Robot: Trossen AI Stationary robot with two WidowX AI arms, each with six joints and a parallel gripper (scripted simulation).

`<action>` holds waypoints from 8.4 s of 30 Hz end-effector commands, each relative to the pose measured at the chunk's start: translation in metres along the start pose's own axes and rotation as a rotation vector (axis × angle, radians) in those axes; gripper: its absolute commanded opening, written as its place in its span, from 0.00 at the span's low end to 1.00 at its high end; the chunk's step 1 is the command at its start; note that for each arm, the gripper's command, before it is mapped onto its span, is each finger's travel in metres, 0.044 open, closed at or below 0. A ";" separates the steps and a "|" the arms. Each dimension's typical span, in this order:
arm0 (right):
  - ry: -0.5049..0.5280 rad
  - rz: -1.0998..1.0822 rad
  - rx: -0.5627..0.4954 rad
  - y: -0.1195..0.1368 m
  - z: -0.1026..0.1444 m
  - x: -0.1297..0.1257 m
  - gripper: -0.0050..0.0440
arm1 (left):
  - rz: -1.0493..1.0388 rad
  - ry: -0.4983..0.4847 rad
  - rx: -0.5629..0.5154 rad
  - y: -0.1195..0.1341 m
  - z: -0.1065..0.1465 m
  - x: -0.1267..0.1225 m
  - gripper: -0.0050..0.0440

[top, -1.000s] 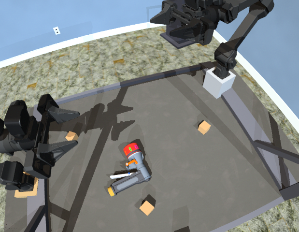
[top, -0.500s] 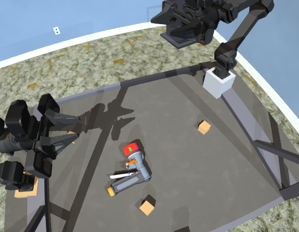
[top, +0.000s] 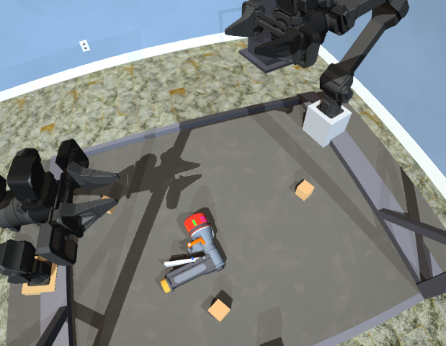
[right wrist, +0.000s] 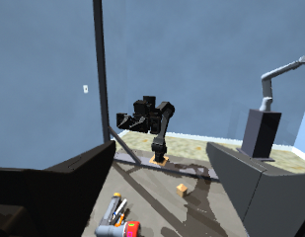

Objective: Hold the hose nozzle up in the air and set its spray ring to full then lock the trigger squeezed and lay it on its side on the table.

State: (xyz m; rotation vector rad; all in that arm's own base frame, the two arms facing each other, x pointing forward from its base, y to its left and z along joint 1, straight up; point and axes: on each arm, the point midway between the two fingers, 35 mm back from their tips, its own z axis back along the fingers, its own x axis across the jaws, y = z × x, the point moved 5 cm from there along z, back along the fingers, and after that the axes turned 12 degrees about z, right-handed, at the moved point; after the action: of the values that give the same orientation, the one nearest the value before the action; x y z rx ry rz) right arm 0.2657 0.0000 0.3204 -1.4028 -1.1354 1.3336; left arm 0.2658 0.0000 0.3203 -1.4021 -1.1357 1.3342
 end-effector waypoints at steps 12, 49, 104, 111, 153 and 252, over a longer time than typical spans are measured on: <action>-0.102 -0.009 -0.030 -0.009 0.002 0.026 0.94 | 0.002 0.000 -0.014 -0.006 0.001 -0.001 0.47; -0.790 -0.048 -0.176 -0.048 0.083 0.188 0.94 | 0.002 0.000 -0.014 -0.006 0.001 -0.001 0.47; -0.870 -0.053 -0.194 -0.052 0.099 0.202 0.94 | 0.170 -0.209 0.708 0.075 -0.091 -0.005 0.84; -0.870 -0.053 -0.194 -0.052 0.099 0.202 0.94 | 0.195 -0.317 0.945 0.111 -0.108 -0.006 0.84; -0.870 -0.053 -0.194 -0.052 0.099 0.202 0.94 | 0.158 -0.678 1.503 0.207 -0.116 -0.005 0.84; -0.870 -0.053 -0.194 -0.052 0.099 0.202 0.94 | 0.670 -1.154 1.313 0.240 -0.117 0.022 0.44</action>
State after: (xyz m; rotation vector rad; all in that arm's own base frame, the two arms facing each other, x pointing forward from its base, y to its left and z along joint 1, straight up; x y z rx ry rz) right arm 0.1664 0.2087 0.3190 -0.8858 -1.8670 1.9189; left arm 0.3906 -0.0289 0.0754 0.1669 -0.0555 2.6823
